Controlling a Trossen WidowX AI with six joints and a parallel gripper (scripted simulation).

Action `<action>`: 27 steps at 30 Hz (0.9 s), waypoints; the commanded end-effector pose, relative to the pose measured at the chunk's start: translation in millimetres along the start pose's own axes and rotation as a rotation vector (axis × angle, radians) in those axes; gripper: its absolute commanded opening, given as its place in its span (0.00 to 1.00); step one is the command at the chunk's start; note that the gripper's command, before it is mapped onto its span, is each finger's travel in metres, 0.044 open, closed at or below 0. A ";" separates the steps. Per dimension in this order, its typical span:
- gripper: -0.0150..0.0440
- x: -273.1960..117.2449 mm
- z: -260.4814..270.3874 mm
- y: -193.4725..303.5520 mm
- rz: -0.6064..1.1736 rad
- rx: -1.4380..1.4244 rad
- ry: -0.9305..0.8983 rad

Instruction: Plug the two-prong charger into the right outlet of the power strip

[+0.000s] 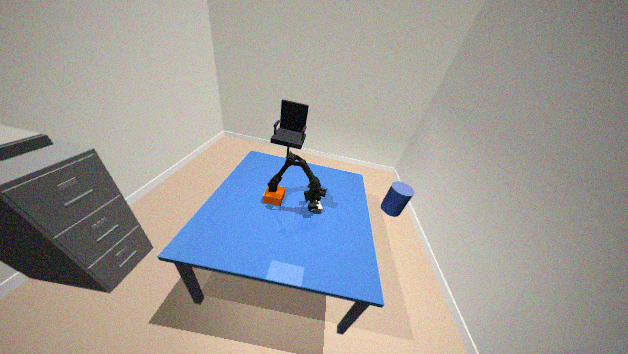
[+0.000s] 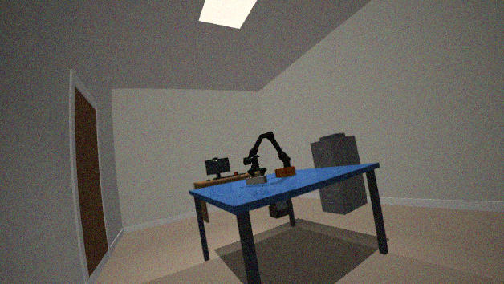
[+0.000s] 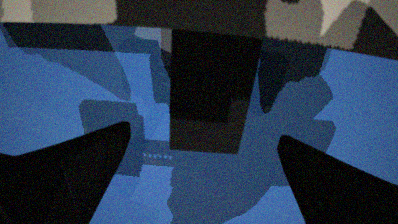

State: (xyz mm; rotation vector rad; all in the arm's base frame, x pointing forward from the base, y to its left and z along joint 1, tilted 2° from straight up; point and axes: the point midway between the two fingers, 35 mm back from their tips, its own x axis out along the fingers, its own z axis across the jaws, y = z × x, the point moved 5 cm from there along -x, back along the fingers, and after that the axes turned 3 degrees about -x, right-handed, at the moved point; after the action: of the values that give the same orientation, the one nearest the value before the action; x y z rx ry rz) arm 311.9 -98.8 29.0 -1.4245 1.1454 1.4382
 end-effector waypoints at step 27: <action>1.00 1.4 1.9 32.0 -0.009 0.002 -0.004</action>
State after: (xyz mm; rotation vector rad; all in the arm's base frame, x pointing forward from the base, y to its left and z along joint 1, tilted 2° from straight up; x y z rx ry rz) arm 280.1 -106.1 28.6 -1.4204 1.1452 1.4405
